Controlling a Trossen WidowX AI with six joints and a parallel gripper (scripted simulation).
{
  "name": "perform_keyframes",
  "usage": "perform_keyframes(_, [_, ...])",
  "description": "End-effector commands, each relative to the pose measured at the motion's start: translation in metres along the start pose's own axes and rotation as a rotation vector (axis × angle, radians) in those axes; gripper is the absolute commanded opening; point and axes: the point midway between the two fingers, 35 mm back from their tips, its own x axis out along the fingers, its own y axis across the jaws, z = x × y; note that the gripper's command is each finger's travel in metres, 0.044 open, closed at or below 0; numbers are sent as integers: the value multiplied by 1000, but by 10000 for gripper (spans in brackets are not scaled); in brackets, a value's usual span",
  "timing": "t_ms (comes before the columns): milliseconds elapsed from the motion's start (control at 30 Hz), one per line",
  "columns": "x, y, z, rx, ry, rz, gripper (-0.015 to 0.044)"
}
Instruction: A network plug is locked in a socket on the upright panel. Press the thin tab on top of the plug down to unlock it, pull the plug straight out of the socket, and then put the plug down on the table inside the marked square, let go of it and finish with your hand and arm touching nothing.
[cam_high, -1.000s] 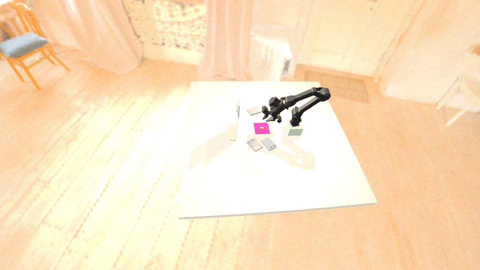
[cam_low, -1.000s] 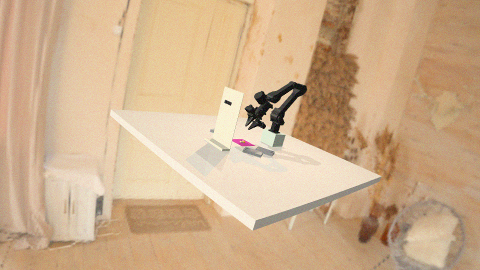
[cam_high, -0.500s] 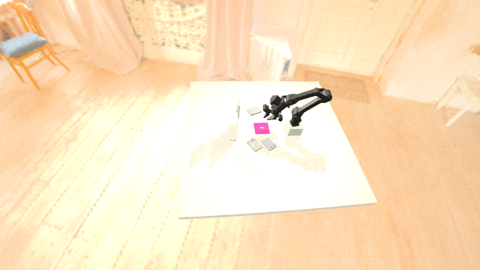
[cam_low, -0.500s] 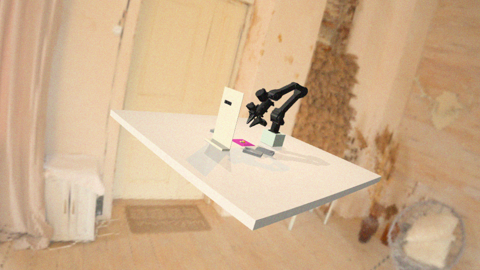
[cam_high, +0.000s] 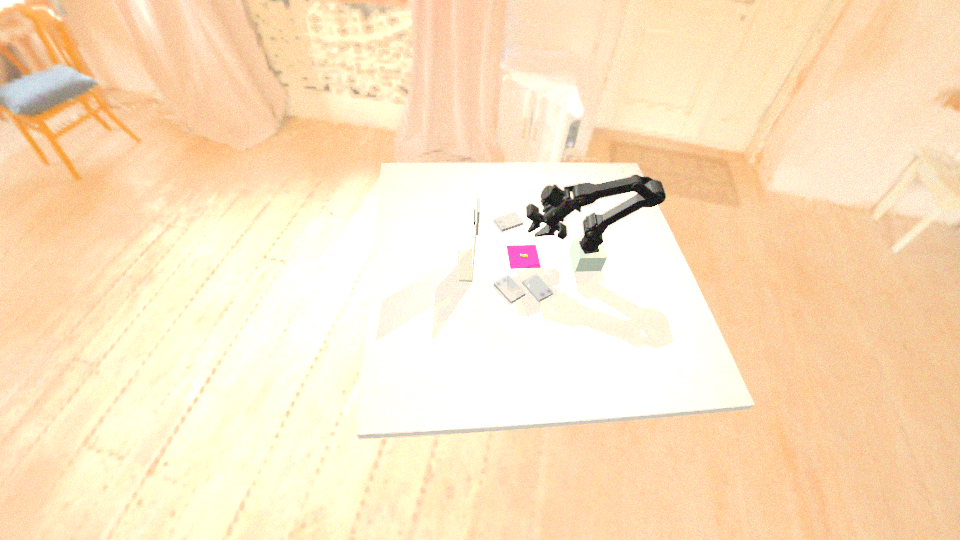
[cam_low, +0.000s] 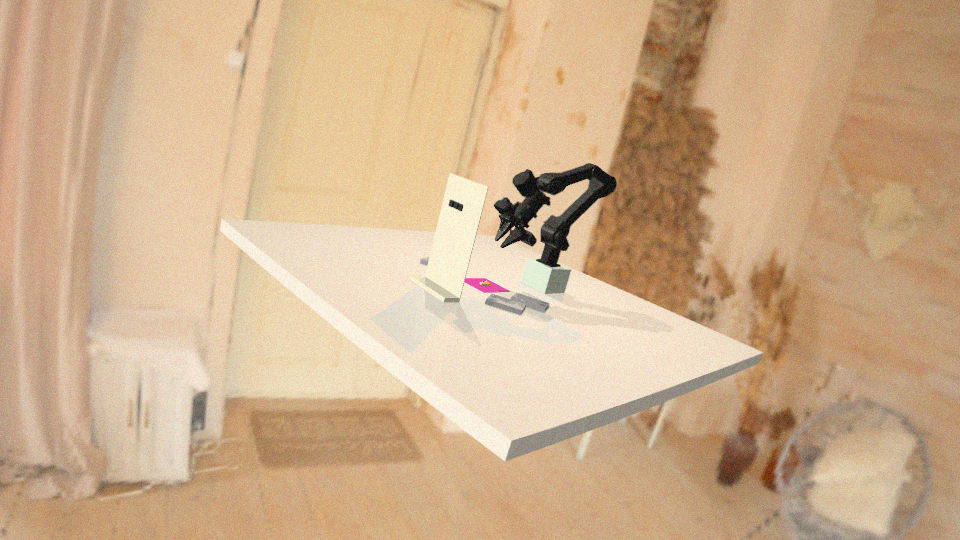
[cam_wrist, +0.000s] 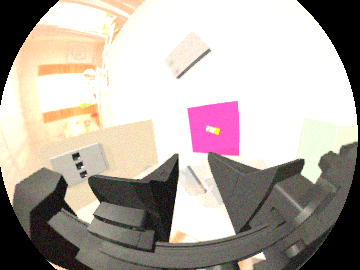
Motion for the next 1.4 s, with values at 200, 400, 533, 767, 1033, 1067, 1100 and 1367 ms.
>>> perform_keyframes(200, [-25,23,0,-4,3,15,156])
perform_keyframes(400, [-42,33,0,-5,4,17,156])
perform_keyframes(533, [-53,40,-1,-6,4,18,156])
perform_keyframes(767, [-74,49,-1,-7,5,20,156])
perform_keyframes(1033, [-79,51,-1,-7,5,20,287])
perform_keyframes(1067, [-79,51,-1,-7,5,20,314])
perform_keyframes(1100, [-79,51,-1,-7,5,20,340])
perform_keyframes(1367, [-79,51,-1,-7,5,20,440])
